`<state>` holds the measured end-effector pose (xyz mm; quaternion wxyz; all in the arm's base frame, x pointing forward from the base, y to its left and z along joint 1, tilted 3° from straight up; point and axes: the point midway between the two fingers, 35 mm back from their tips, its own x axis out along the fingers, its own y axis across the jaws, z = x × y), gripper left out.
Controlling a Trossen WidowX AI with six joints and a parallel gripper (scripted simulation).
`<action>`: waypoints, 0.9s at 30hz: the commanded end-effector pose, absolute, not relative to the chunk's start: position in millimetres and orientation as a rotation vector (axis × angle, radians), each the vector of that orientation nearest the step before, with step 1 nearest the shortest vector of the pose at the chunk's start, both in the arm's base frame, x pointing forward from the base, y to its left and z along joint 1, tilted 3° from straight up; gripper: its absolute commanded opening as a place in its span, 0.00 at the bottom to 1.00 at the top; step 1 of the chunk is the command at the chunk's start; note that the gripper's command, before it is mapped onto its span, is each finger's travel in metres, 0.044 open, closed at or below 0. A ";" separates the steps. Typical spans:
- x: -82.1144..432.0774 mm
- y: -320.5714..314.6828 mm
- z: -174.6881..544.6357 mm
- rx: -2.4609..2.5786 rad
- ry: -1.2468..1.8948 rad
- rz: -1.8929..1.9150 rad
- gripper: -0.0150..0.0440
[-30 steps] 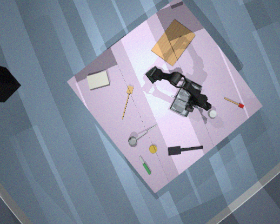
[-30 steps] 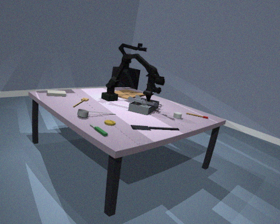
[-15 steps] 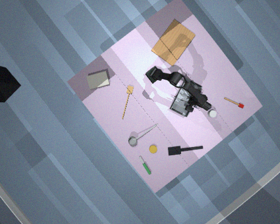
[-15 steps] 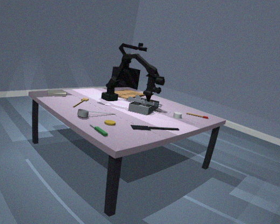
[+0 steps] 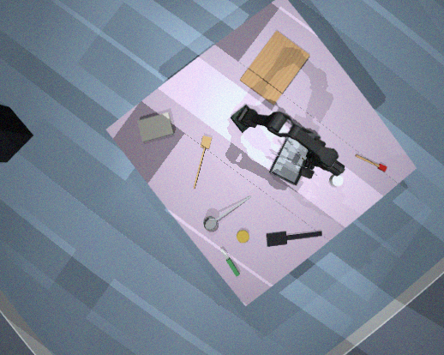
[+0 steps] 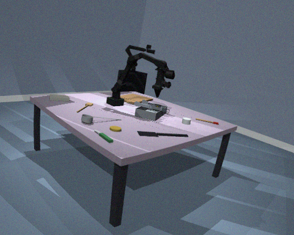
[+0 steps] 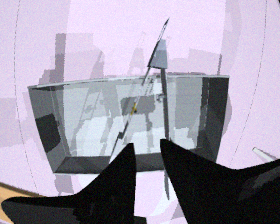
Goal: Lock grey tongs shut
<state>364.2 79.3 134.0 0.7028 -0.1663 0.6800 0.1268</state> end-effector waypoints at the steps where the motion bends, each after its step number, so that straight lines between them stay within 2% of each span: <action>1: 359.5 79.8 155.2 -0.366 1.516 0.276 0.62; 9: 363.8 79.9 145.7 -0.368 1.495 0.281 0.98; 10: 363.8 79.9 145.7 -0.368 1.495 0.281 1.00; 19: 351.9 64.7 117.4 -0.184 1.529 0.099 1.00; 27: 351.0 64.0 116.5 -0.179 1.530 0.094 1.00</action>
